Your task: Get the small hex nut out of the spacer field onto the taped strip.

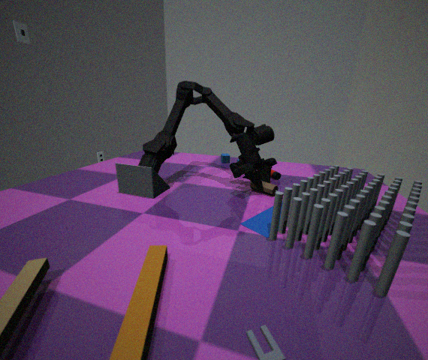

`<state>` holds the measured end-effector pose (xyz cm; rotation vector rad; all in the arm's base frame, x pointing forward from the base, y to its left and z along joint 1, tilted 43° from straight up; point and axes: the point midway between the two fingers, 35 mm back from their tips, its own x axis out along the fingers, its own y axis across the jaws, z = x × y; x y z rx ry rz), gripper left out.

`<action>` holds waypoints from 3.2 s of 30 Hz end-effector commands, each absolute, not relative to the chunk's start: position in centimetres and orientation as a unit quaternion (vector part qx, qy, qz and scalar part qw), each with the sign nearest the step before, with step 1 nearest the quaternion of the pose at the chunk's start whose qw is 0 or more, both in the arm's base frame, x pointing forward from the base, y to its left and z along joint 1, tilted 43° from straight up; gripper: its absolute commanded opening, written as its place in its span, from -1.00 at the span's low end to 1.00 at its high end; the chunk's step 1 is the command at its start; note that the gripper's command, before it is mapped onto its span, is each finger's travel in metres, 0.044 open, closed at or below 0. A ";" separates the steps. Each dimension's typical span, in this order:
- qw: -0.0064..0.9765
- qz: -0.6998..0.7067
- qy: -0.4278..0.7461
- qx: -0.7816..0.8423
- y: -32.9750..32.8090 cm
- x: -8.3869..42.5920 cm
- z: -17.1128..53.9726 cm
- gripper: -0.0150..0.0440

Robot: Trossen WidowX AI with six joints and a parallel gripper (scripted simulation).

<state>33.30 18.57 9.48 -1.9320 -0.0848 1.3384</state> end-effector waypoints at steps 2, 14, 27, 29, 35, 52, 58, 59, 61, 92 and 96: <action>0.386 0.525 -0.033 -0.758 18.6 32.9 9.7 -0.49; 0.386 0.525 -0.033 -0.757 18.8 32.1 9.9 -0.49; 0.386 0.526 -0.033 -0.757 19.0 31.2 10.2 -0.49; 0.386 0.526 -0.033 -0.757 19.0 31.1 10.2 -0.49; 0.386 0.526 -0.033 -0.757 19.1 30.7 10.4 -0.49; 0.386 0.526 -0.033 -0.757 19.4 29.6 10.7 -0.49; 0.386 0.526 -0.033 -0.757 19.5 29.2 10.9 -0.49; 0.386 0.526 -0.033 -0.757 19.5 29.1 10.9 -0.49; 0.386 0.526 -0.033 -0.757 19.5 29.0 10.9 -0.49; 0.386 0.526 -0.033 -0.757 19.5 27.6 11.7 -0.49; 0.386 0.526 -0.034 -0.757 19.3 27.7 11.9 -0.49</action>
